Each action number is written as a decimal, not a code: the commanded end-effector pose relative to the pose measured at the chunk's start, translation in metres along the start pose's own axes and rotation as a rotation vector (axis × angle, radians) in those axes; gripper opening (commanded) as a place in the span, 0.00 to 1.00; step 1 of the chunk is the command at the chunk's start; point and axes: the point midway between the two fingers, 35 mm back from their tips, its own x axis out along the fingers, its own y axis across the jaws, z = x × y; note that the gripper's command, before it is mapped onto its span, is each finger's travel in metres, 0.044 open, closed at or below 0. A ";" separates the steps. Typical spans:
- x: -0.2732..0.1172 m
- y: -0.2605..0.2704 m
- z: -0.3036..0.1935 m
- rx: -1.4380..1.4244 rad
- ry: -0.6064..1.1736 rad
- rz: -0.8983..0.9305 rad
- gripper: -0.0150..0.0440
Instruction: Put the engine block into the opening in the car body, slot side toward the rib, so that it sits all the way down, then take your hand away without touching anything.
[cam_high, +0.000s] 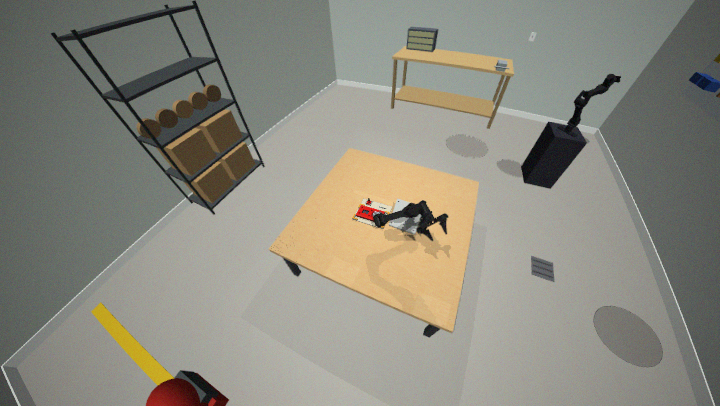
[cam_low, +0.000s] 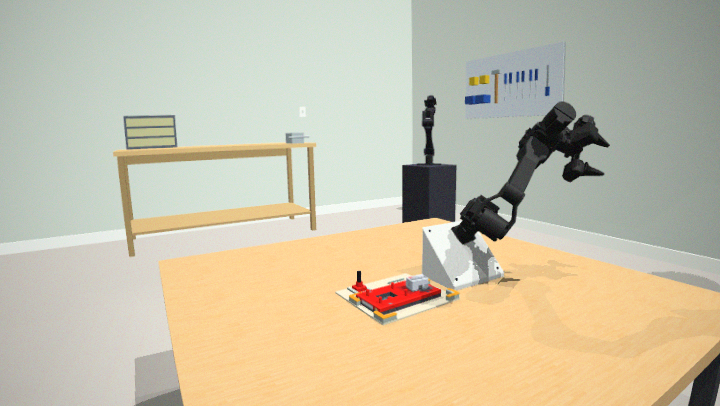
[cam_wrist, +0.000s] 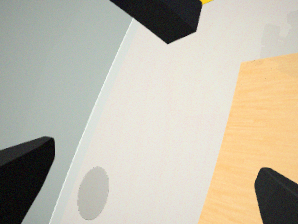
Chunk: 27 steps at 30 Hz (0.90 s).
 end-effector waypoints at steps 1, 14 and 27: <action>-0.007 0.029 -0.015 -0.079 0.052 0.131 1.00; -0.051 0.097 -0.063 -0.260 0.188 0.509 1.00; -0.123 0.141 -0.108 -0.436 0.306 0.890 1.00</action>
